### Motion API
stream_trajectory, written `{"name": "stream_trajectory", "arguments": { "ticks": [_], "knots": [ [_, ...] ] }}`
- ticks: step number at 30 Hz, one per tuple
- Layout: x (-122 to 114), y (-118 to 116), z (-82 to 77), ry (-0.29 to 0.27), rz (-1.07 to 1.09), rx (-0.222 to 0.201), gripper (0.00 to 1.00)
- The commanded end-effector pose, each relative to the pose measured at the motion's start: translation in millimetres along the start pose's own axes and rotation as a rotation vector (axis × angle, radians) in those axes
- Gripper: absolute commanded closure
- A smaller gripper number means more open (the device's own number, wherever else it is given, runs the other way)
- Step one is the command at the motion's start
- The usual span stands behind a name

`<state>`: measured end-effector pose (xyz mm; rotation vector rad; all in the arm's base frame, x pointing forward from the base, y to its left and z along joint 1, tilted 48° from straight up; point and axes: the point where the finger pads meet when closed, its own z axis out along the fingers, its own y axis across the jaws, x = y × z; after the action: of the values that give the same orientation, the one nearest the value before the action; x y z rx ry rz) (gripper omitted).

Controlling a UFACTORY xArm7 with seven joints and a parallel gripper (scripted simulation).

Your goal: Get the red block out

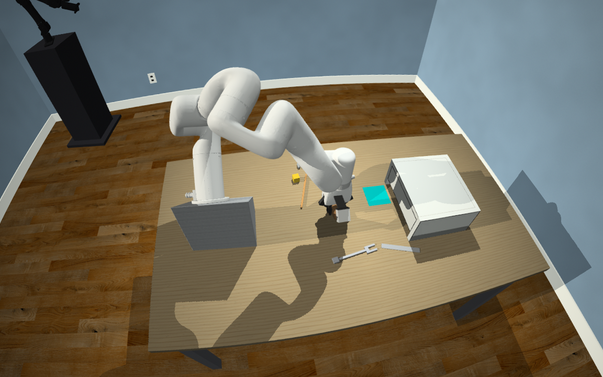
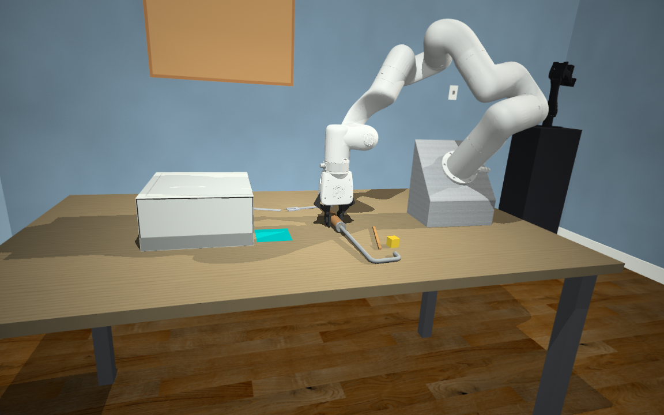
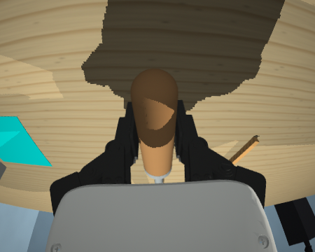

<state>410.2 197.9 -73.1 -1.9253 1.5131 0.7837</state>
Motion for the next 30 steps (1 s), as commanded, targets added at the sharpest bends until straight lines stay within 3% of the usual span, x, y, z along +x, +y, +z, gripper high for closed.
{"name": "stream_trajectory", "arguments": {
  "ticks": [1,16,30],
  "knots": [
    [1.6,-1.0,-1.5,0.002,0.016,0.004,1.0],
    [12.3,5.5,-1.5,0.001,0.189,0.004,1.0],
    [33.5,18.6,-1.5,0.001,0.535,0.004,1.0]
  ]
}}
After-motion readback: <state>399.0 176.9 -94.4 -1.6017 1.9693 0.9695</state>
